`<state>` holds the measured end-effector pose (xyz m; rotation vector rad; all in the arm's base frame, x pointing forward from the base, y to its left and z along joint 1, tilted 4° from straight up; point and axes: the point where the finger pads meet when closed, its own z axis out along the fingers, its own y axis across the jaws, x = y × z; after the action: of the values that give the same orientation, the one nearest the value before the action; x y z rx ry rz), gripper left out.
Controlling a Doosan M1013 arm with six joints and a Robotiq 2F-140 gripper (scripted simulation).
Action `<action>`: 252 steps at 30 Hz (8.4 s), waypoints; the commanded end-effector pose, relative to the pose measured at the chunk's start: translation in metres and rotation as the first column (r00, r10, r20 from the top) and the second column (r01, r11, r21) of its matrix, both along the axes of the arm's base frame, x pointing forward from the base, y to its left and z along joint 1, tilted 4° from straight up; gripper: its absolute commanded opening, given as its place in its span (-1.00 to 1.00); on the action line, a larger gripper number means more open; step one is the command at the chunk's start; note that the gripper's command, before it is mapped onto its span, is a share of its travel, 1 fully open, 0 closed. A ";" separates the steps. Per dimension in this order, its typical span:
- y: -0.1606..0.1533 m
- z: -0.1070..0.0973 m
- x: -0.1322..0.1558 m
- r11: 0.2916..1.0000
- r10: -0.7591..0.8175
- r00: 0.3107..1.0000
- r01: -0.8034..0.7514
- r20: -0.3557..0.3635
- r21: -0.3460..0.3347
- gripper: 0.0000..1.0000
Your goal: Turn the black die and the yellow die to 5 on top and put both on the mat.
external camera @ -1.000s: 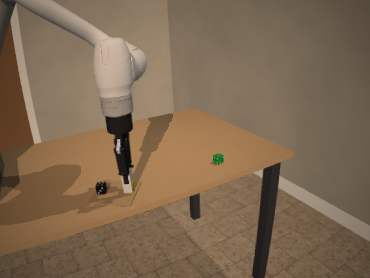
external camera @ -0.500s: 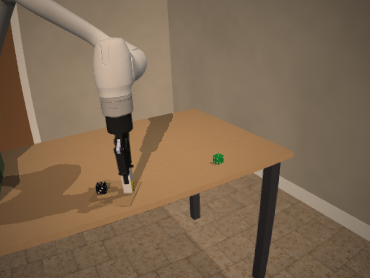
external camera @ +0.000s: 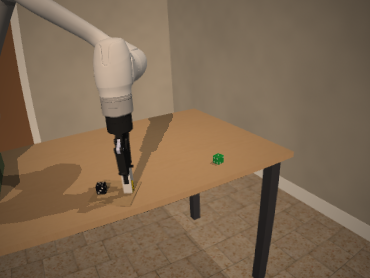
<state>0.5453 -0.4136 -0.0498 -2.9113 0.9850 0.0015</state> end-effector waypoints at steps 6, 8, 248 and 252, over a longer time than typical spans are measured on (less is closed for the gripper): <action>0.003 -0.001 0.003 1.000 0.004 1.000 -0.004 0.001 0.004 -0.51; 0.003 -0.001 0.003 1.000 0.004 1.000 -0.004 0.001 0.004 -0.51; -0.008 0.156 -0.001 1.000 0.004 1.000 -0.004 0.001 0.004 1.00; -0.008 0.156 -0.001 1.000 0.004 1.000 -0.004 0.001 0.004 1.00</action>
<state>0.5478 -0.4168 0.1031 -2.9072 0.9692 -0.0001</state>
